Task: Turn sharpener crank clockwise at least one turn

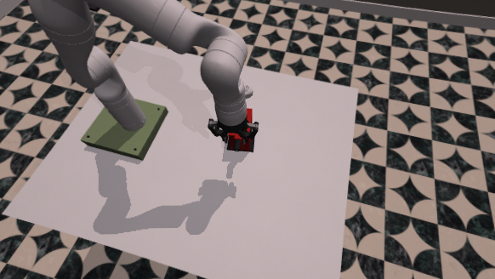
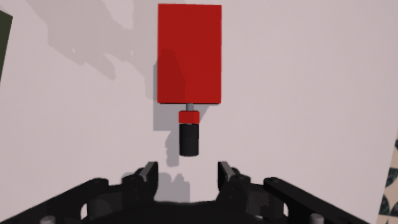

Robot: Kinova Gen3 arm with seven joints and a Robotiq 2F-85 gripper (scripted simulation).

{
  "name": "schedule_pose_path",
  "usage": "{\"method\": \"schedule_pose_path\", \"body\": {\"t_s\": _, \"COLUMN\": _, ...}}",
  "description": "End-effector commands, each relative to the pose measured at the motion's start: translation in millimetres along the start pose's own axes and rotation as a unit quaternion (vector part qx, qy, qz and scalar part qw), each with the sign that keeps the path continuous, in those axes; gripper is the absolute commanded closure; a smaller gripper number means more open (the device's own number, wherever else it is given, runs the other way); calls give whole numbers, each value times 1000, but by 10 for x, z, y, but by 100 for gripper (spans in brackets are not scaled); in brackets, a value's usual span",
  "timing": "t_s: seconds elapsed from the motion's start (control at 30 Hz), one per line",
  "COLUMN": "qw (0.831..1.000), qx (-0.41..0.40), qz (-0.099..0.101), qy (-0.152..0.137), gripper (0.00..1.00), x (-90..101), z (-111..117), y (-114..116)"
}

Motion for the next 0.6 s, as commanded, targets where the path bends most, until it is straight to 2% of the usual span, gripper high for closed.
{"method": "schedule_pose_path", "body": {"t_s": 0.0, "qw": 1000, "qx": 0, "qz": 1, "qy": 0, "gripper": 47, "x": -28, "z": 3, "y": -2}}
{"method": "schedule_pose_path", "body": {"t_s": 0.57, "qw": 1000, "qx": 0, "qz": 1, "qy": 0, "gripper": 47, "x": -240, "z": 1, "y": 1}}
Point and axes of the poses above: the point where the finger pads meet when closed, its own x axis back along the fingers, its own y axis across the jaws, z = x × y, the point moved 6 cm from there along x, back along the fingers, and after that the axes turned 5 degrees about x, right-handed, at the moved point
